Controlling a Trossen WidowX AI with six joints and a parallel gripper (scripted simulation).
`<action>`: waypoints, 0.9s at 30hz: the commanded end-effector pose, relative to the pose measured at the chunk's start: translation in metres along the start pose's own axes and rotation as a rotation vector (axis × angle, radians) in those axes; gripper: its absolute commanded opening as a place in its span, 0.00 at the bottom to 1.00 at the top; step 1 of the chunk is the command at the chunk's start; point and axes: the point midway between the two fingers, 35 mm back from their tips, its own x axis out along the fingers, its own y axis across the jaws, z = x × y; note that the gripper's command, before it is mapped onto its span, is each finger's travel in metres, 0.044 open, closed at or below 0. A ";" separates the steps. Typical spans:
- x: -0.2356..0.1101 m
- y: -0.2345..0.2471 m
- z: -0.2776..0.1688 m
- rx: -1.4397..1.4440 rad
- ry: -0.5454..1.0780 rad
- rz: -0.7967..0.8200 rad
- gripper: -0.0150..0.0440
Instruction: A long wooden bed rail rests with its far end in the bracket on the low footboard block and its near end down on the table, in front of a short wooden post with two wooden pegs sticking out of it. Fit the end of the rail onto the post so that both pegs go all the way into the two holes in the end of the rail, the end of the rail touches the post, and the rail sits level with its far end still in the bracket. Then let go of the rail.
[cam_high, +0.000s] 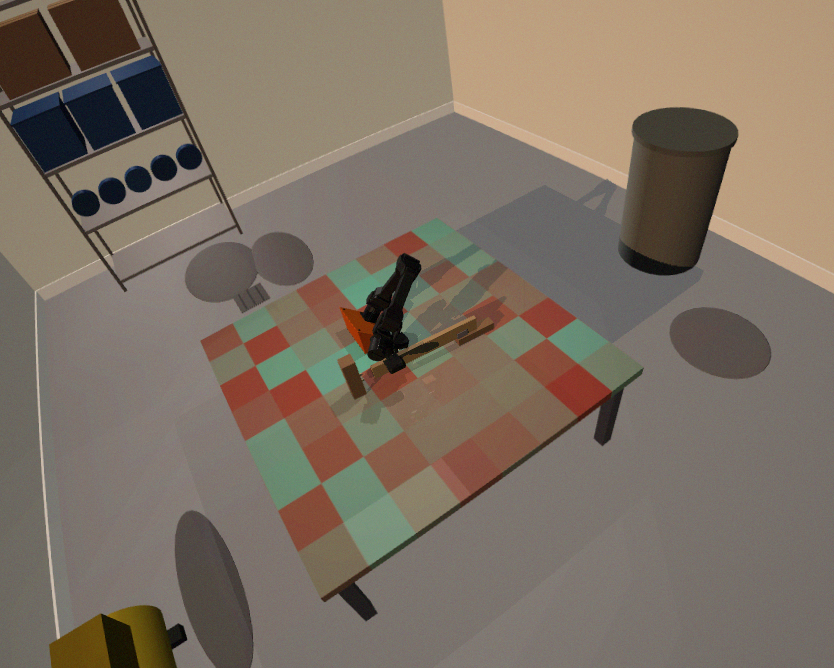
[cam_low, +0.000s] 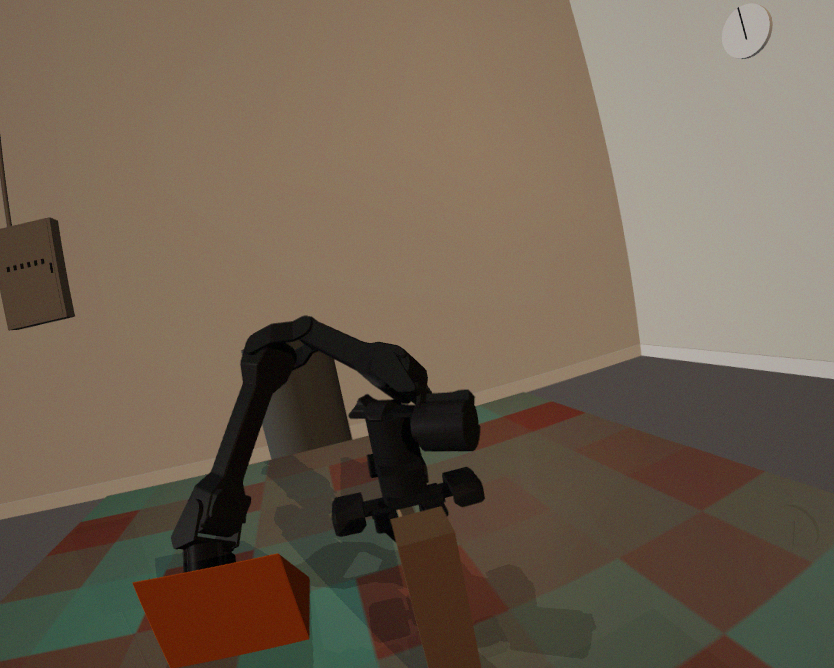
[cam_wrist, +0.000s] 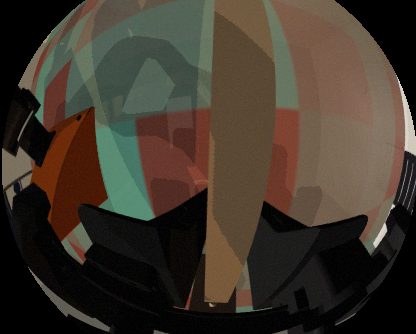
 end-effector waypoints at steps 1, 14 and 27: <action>-0.003 -0.002 -0.003 -0.003 0.006 -0.008 0.25; -0.005 -0.002 -0.007 -0.003 0.006 -0.008 0.25; -0.004 -0.002 -0.011 -0.003 0.007 -0.008 0.25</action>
